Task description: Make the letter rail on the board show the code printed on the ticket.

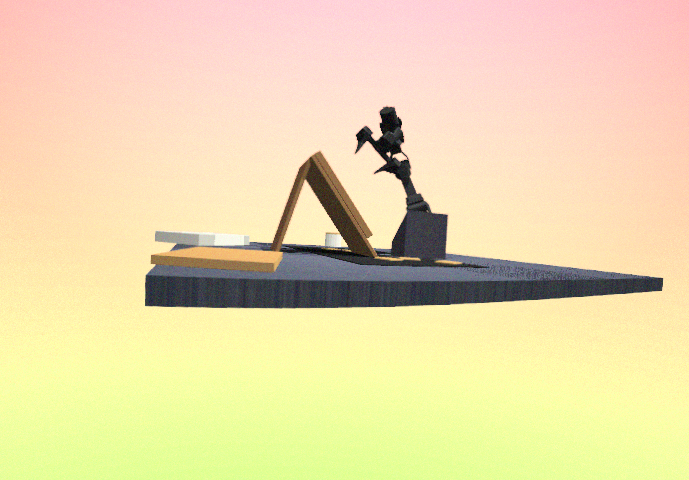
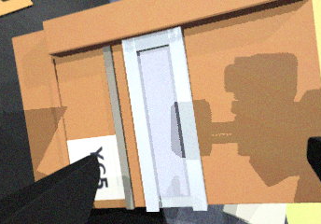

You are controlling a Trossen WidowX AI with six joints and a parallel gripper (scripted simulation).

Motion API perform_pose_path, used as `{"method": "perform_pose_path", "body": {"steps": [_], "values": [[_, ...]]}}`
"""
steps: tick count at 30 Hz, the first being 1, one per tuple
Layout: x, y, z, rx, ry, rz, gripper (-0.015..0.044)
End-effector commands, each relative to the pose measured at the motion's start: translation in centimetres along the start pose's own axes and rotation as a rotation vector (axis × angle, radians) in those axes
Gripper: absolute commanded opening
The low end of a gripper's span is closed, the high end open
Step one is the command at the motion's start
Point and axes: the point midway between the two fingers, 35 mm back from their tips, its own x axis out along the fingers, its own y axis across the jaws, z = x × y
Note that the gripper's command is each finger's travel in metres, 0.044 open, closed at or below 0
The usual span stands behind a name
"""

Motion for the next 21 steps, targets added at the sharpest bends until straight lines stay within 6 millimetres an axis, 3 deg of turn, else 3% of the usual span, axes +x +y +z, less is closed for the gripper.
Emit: {"method": "perform_pose_path", "body": {"steps": [1,16,21], "values": [[-0.6,-0.8,0.8,-0.138,-0.03,0.035,0.044],[-0.6,-0.8,0.8,-0.138,-0.03,0.035,0.044],[-2.6,-0.7,-1.7,-0.14,-0.029,0.037,0.044]]}}
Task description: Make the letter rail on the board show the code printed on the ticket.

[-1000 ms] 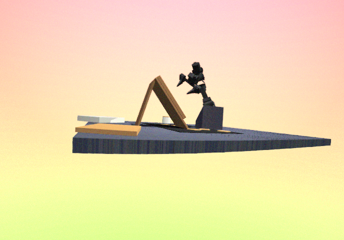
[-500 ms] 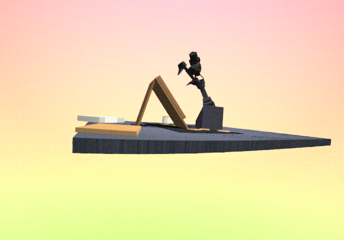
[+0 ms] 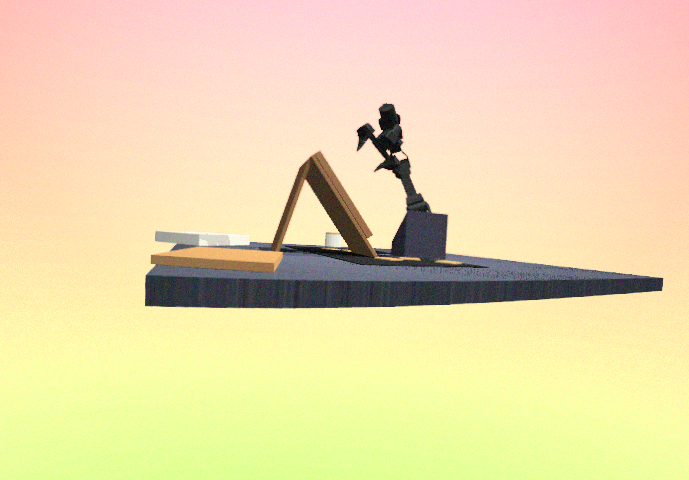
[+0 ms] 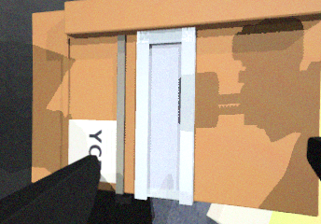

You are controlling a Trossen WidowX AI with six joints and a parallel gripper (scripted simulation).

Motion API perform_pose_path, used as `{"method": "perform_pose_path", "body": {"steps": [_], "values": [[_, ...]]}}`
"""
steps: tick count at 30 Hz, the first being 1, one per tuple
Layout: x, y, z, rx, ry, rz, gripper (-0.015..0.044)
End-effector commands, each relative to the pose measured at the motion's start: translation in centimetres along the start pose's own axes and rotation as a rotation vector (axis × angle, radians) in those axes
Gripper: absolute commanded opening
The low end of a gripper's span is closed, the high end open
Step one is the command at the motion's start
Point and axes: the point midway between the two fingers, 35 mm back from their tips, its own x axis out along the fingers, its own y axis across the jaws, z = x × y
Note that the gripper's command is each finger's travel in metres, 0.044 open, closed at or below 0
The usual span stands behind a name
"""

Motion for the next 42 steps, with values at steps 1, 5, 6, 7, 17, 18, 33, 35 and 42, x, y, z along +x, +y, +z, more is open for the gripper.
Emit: {"method": "perform_pose_path", "body": {"steps": [1,5,6,7,17,18,33,35,42], "values": [[-1.4,0.0,-1.4,0.009,-0.011,-0.011,0.044],[-1.4,0.0,-1.4,0.009,-0.011,-0.011,0.044],[-1.4,0.0,-1.4,0.009,-0.011,-0.011,0.044],[-1.4,0.0,-1.4,0.009,-0.011,-0.011,0.044],[2.4,1.2,3.0,0.36,0.006,0.11,0.034],[3.3,1.6,3.9,0.439,0.017,0.137,0.034],[11.0,8.4,11.6,1.168,0.263,0.348,0.034],[11.8,9.5,12.2,1.253,0.308,0.36,0.034],[14.5,13.4,14.2,1.536,0.488,0.372,0.034]]}}
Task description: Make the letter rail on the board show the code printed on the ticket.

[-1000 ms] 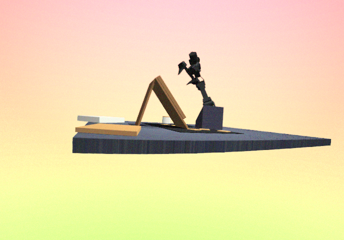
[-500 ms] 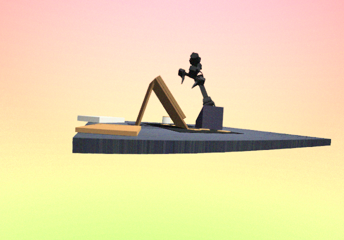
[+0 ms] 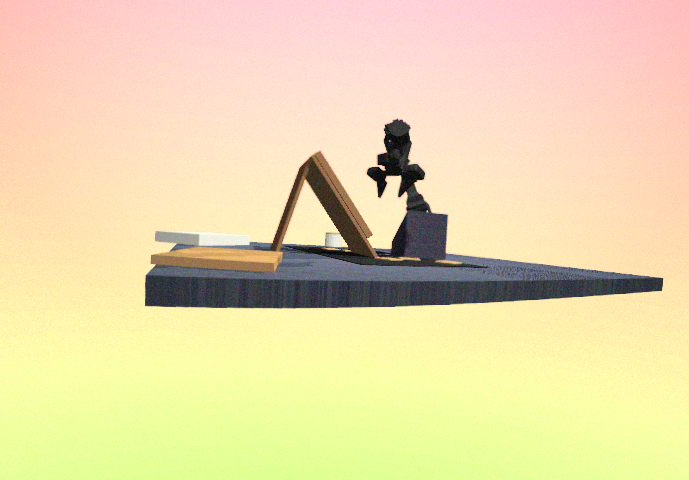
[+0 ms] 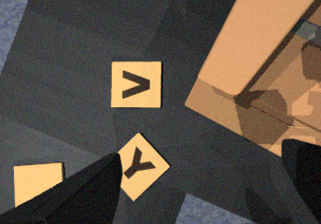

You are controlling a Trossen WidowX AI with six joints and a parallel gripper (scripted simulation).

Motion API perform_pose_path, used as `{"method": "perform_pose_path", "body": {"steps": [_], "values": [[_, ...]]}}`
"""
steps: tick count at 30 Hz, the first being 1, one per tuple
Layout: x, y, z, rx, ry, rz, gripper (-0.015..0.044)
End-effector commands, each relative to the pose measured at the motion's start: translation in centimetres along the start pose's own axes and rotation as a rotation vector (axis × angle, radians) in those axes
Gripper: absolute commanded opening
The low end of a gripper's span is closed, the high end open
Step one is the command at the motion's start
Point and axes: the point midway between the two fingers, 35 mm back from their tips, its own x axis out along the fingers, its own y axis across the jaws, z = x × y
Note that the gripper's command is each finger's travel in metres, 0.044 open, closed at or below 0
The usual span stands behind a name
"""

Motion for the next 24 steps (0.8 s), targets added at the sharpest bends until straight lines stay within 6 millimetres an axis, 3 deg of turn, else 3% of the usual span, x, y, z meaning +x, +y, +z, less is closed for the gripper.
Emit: {"method": "perform_pose_path", "body": {"steps": [1,11,24], "values": [[5.4,3.8,-2.6,0.393,0.16,-0.026,0.034],[11.0,6.9,-6.5,0.871,0.307,-0.152,0.034],[11.3,6.7,-6.6,0.896,0.313,-0.159,0.034]]}}
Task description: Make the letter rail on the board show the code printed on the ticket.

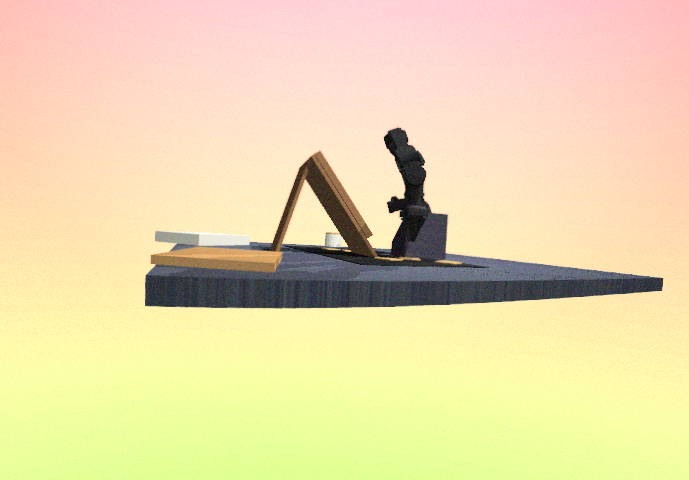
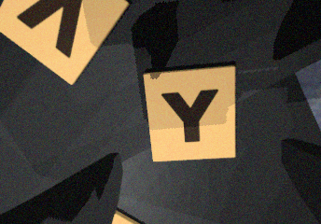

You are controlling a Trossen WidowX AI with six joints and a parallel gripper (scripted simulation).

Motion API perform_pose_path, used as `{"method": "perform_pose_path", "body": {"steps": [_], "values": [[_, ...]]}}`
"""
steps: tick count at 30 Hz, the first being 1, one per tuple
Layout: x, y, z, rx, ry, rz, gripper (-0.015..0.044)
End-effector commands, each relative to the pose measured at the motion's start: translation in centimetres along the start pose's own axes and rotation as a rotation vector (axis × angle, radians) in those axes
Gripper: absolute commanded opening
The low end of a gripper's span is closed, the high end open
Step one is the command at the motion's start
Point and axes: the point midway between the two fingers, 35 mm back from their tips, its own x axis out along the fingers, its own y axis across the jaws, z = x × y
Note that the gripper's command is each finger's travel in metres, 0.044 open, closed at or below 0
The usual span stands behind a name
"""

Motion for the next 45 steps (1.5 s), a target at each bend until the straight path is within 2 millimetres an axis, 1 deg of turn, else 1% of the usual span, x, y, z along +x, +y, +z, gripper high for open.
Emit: {"method": "perform_pose_path", "body": {"steps": [1,3,5,9,11,24,36,45], "values": [[0.2,0.0,-0.2,0.022,0.008,-0.003,0.034],[0.2,0.0,-0.2,0.022,0.008,-0.003,0.034],[0.7,0.0,-0.1,0.022,0.008,-0.003,0.034],[3.1,0.0,-0.1,0.023,0.008,-0.003,0.034],[3.6,-0.1,-0.1,0.023,0.008,-0.003,0.034],[3.7,-0.1,0.0,0.023,0.008,-0.003,0.034],[5.4,-0.1,0.0,0.023,0.007,-0.004,0.034],[5.5,-0.1,0.0,0.023,0.007,-0.004,0.034]]}}
